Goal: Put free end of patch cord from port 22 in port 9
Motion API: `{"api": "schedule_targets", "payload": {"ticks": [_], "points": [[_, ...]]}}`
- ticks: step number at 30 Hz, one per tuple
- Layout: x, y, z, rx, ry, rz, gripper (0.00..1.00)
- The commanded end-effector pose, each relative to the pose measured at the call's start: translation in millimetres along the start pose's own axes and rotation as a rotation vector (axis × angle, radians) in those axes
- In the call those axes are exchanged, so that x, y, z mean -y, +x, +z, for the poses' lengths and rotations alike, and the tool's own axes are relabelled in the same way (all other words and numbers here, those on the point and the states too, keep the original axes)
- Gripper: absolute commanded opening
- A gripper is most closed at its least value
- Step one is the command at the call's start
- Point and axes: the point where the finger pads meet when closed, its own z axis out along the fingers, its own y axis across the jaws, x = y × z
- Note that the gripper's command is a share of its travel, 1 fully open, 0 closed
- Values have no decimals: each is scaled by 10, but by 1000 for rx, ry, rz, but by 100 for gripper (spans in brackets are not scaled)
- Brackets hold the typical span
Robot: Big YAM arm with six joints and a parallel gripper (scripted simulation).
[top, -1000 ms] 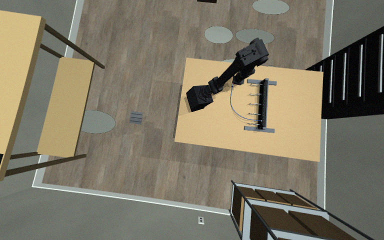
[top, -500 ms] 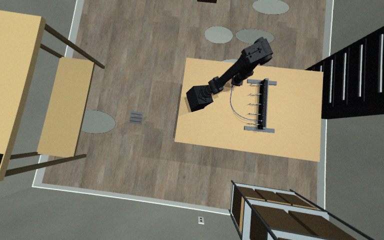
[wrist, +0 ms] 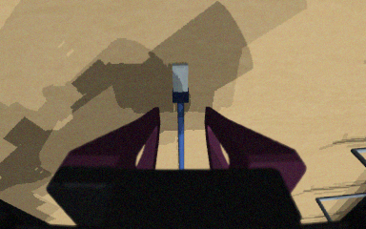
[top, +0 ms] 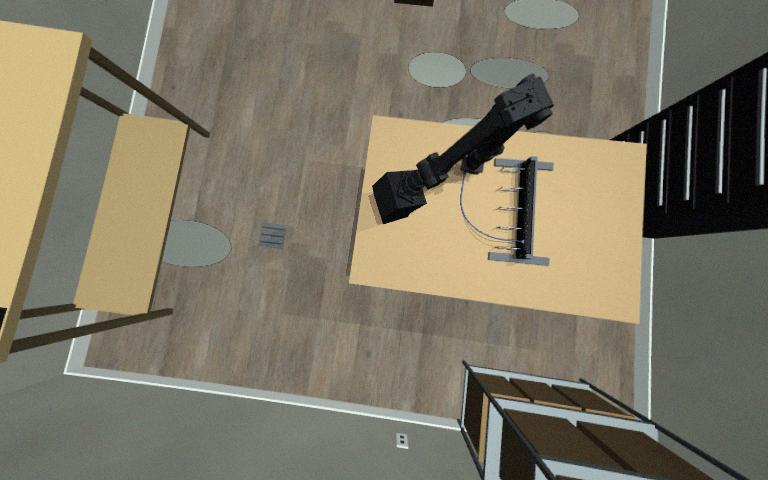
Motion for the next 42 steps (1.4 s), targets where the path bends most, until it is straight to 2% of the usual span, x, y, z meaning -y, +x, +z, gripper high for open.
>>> {"api": "schedule_targets", "payload": {"ticks": [1, 12, 21, 42], "points": [[143, -74, 30, 20, 27, -1, 36], [127, -67, 124, 19, 25, -2, 36], [129, -70, 122, 20, 26, -2, 36], [13, 6, 137, 4, 0, -7, 36]]}}
